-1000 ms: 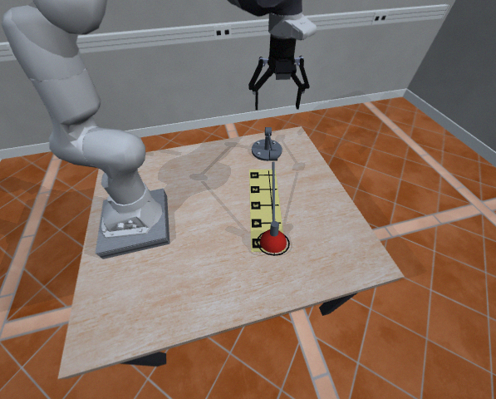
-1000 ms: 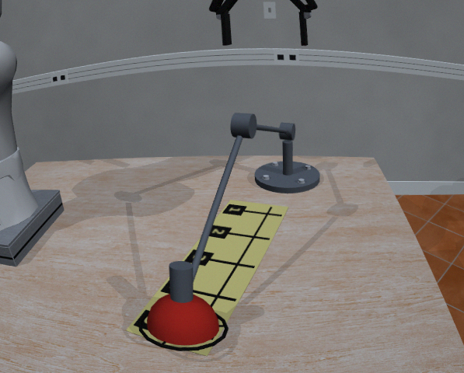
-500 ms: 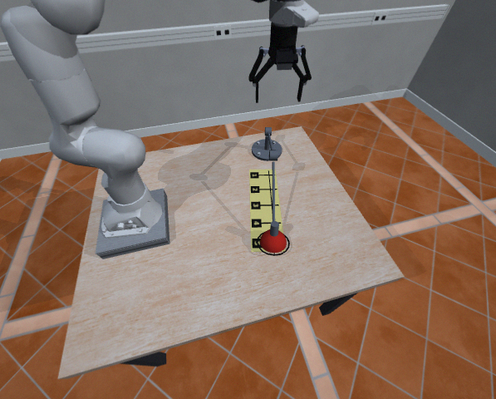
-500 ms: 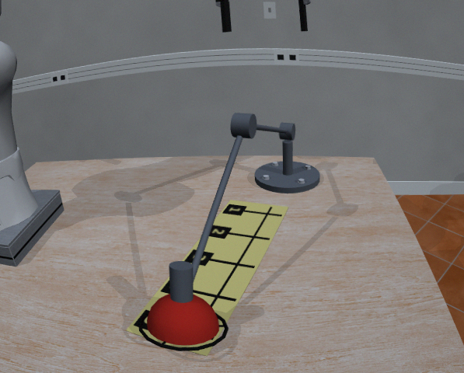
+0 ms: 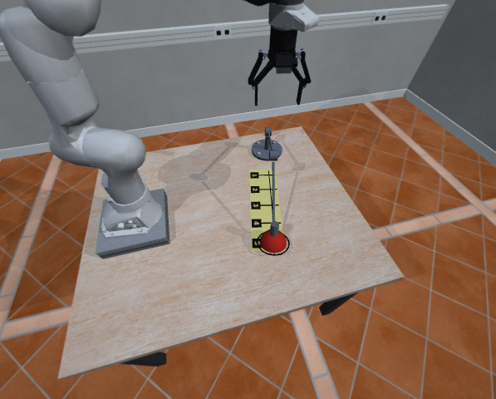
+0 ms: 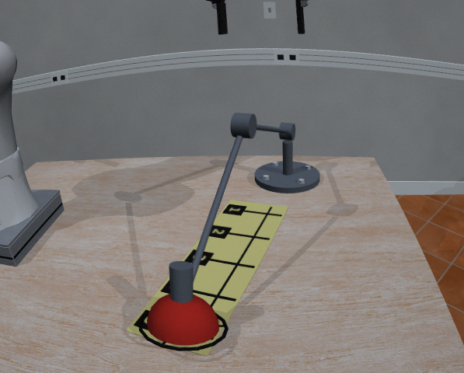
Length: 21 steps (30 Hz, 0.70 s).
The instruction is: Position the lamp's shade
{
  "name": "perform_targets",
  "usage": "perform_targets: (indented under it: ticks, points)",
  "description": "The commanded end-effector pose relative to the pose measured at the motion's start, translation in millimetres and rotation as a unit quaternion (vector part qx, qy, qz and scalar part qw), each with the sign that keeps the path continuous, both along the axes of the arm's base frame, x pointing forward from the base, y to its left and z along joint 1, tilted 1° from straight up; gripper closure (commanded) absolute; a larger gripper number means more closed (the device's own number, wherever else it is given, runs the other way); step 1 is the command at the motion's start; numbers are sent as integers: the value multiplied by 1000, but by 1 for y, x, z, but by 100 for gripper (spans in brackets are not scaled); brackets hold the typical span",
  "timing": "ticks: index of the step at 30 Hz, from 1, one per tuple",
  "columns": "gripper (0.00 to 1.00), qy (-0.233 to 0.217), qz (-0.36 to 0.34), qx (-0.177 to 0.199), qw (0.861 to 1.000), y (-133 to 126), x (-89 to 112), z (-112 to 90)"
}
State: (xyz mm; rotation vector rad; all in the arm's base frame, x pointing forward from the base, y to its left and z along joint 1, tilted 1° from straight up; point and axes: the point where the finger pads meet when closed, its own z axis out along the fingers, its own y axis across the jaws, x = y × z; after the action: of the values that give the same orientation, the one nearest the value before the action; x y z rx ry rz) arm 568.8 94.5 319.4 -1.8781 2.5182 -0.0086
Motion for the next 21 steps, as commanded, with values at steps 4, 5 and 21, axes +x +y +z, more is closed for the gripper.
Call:
perform_targets:
  ticks: [4, 5, 21]
  points:
    - [0, -4, 0, -2, 1000, -29, -7, 3]
    - [0, -4, 0, -2, 1000, -33, -8, 3]
    - [0, 0, -4, 1, 1000, -84, -29, 3]
